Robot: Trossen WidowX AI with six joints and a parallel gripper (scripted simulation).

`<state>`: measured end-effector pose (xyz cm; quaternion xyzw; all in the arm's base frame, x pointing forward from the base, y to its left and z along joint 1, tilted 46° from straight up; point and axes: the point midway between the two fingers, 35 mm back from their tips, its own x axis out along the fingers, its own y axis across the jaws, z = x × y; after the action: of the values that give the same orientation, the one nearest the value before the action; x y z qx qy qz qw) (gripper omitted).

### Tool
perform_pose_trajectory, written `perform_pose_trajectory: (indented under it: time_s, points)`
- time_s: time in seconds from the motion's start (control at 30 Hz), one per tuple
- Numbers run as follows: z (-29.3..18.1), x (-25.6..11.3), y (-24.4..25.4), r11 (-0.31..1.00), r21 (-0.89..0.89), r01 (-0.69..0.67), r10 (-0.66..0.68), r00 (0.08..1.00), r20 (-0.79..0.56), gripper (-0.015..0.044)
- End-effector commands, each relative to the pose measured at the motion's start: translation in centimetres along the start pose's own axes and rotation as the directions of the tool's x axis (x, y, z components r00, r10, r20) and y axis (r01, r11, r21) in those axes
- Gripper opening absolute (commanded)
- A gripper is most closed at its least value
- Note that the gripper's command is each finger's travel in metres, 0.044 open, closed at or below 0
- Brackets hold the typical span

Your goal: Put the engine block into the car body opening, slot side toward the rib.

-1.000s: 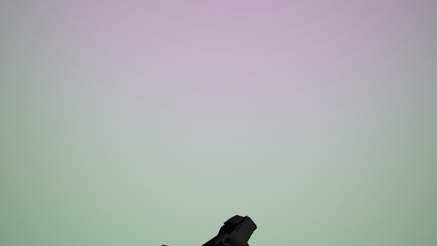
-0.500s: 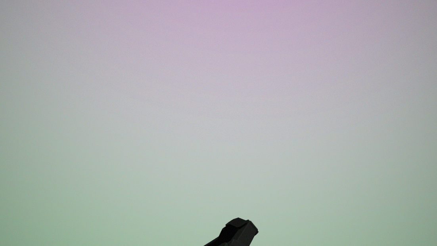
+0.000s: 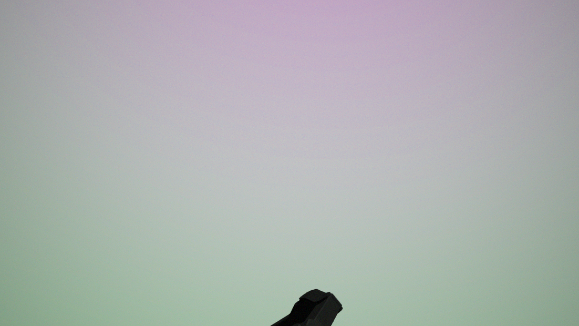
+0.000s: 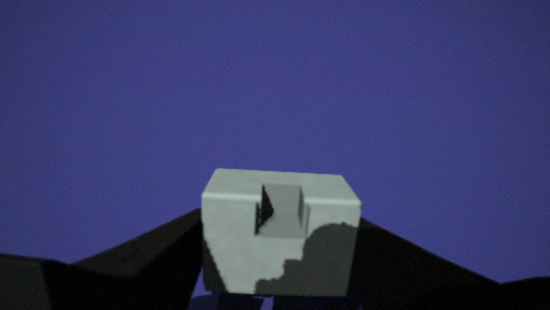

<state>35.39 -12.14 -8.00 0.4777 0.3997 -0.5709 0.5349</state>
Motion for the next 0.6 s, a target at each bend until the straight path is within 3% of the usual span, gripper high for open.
perform_pose_trajectory:
  time_s: [0.0,0.3,0.57]
  points:
    - [-0.2,0.1,0.0,1.000,-0.016,0.007,-0.007,1.000,-0.009,0.0000]
    - [-1.0,0.6,0.0,1.000,-0.016,0.007,-0.007,1.000,-0.009,0.0000]
    - [0.0,0.1,0.0,1.000,-0.003,0.003,-0.003,1.000,0.000,0.0210]
